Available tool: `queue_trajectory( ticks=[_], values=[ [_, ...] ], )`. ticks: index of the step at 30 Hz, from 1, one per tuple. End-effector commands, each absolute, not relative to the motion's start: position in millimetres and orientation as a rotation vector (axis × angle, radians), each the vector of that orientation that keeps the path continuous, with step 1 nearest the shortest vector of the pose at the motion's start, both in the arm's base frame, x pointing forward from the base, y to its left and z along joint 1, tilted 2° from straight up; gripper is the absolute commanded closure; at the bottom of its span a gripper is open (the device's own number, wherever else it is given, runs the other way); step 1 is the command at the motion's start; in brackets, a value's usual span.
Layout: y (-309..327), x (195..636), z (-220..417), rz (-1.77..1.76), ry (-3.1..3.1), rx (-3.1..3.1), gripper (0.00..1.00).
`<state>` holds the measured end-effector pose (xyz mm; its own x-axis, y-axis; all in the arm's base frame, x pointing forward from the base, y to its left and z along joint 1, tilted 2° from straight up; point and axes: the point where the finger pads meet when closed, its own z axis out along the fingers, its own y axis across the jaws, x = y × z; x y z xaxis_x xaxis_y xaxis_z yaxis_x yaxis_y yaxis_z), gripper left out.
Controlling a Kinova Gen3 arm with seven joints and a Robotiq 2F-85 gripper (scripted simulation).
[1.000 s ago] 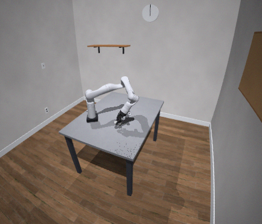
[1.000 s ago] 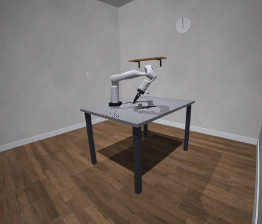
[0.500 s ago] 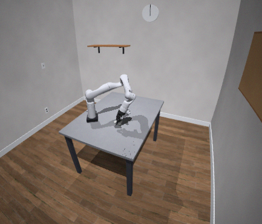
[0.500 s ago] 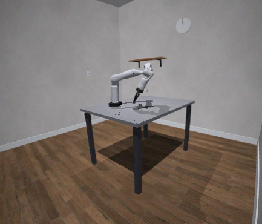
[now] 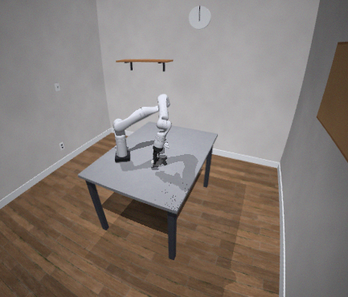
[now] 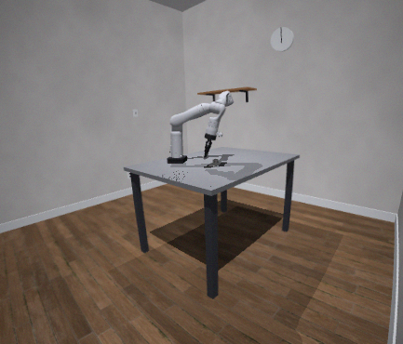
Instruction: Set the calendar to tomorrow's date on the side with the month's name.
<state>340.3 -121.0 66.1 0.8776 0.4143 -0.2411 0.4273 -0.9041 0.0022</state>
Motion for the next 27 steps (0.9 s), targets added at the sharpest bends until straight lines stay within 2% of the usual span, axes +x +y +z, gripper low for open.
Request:
queue_trajectory(
  ticks=[1, 14, 27],
  values=[
    [-120.4, 340.1, 67.8, -0.352, 0.665, 2.997, 0.72],
    [-120.2, 339.3, 66.7, -0.24, 0.678, 3.032, 0.72],
    [-121.6, 337.4, 67.9, 0.028, 0.683, 3.071, 0.72]
  ],
)
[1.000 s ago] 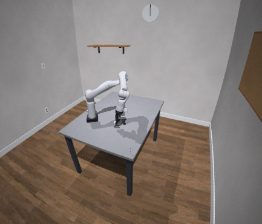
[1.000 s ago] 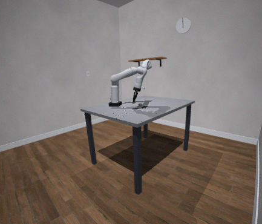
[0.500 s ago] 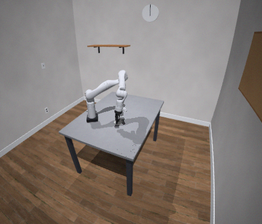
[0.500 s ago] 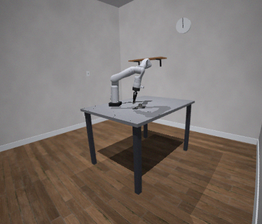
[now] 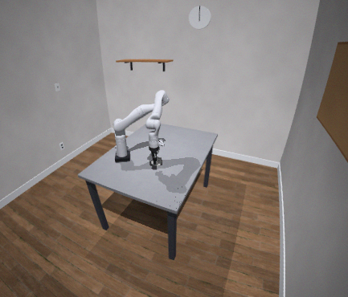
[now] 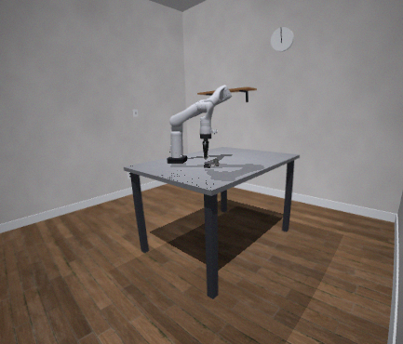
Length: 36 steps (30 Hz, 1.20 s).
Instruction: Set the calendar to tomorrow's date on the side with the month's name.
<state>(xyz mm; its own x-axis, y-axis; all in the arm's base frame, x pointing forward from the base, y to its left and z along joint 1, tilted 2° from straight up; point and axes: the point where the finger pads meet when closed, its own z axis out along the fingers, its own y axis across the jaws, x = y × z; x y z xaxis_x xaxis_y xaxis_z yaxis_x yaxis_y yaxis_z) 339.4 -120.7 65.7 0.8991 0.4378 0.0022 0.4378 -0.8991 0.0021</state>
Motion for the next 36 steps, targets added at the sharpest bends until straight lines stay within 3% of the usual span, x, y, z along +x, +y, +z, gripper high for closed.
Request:
queue_trajectory(
  ticks=[1, 21, 36],
  values=[
    [-121.6, 337.4, 68.0, 0.035, 0.683, 3.071, 0.72],
    [-121.1, 336.0, 66.4, 0.122, 0.689, 3.091, 0.72],
    [-122.2, 334.5, 66.6, 0.401, 0.691, 3.102, 0.72]
  ],
)
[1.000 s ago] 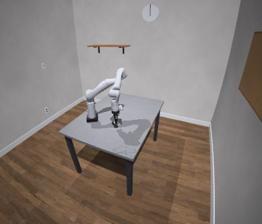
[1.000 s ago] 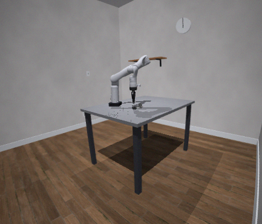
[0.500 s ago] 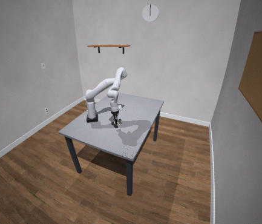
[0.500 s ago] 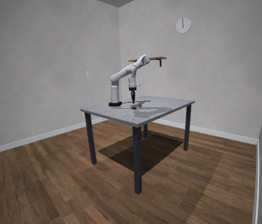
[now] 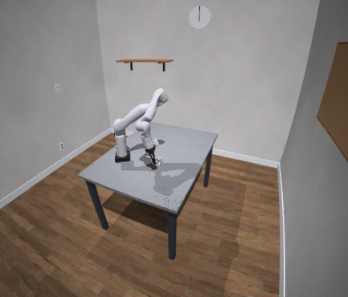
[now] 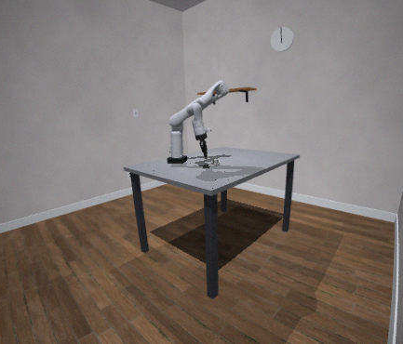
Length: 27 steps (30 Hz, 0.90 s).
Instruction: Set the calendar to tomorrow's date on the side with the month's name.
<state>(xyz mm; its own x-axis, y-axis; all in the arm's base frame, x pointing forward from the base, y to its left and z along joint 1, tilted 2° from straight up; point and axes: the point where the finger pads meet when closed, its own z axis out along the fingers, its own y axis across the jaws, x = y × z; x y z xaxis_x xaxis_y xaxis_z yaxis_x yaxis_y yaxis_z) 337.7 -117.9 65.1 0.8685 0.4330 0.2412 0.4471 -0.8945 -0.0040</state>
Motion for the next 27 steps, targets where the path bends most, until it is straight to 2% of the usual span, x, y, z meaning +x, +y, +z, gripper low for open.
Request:
queue_trajectory(
  ticks=[1, 27],
  values=[
    [-122.2, 334.5, 66.6, -0.385, -0.664, -2.982, 0.72],
    [-121.8, 332.3, 64.9, -0.495, -0.656, -2.944, 0.72]
  ],
)
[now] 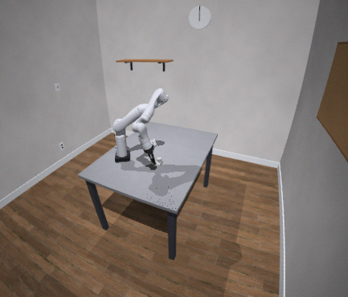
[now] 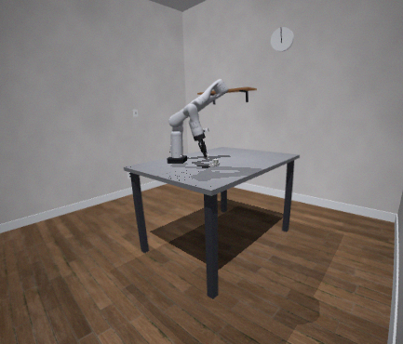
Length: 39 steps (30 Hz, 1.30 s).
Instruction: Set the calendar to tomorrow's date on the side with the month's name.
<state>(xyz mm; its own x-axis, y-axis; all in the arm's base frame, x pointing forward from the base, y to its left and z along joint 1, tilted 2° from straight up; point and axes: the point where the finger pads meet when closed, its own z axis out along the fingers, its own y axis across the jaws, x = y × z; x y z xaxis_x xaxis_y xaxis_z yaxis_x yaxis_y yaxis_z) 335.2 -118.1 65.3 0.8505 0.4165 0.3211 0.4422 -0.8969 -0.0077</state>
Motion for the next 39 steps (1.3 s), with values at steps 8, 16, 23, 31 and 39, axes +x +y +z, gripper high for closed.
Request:
queue_trajectory(
  ticks=[8, 16, 23, 31, 39],
  values=[
    [-120.9, 330.7, 63.0, -0.599, -0.648, -2.899, 0.72],
    [-121.9, 330.9, 63.9, -0.715, -0.639, -2.865, 0.72],
    [-123.8, 331.6, 65.9, -0.79, -0.634, -2.849, 0.72],
    [-124.3, 331.8, 66.4, -0.805, -0.633, -2.846, 0.72],
    [-123.8, 331.3, 65.5, -0.816, -0.633, -2.837, 0.72]
  ],
)
